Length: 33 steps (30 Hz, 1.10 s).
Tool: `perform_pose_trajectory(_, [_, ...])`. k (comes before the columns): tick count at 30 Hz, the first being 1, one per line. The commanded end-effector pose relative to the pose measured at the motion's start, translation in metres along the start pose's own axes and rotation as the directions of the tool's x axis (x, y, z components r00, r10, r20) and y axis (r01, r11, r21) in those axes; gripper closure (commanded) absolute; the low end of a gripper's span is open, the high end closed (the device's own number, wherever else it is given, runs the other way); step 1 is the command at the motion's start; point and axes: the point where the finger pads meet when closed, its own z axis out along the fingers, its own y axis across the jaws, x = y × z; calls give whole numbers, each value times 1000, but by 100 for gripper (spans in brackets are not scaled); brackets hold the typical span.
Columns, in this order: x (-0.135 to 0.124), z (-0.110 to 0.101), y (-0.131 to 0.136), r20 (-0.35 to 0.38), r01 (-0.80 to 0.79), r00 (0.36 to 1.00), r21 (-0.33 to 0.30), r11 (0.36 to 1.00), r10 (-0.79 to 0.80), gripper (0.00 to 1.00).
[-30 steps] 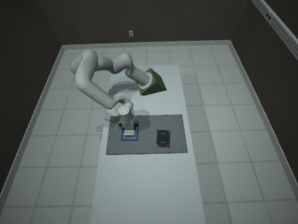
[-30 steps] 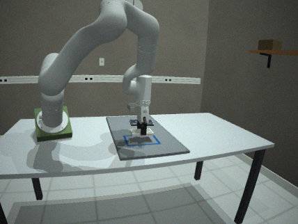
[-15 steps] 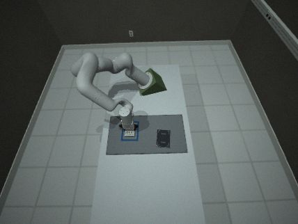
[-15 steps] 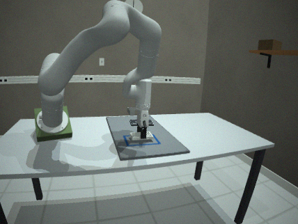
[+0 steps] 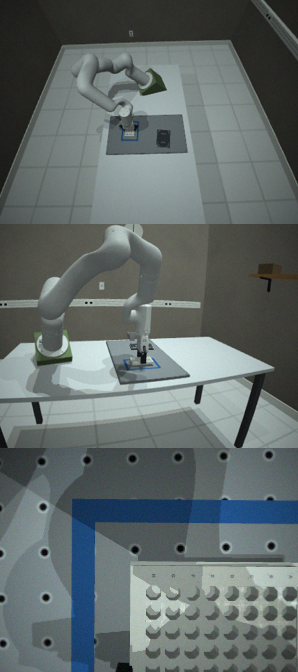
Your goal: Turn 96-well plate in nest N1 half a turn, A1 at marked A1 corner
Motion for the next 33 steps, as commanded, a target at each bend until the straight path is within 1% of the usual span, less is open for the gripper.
perform_pose_trajectory(1, [-1, -1, 0, 2, 0, 1000, 0, 1000, 0, 100])
perform_pose_trajectory(33, [-1, 3, 0, 1, 0, 1000, 0, 1000, 0, 100])
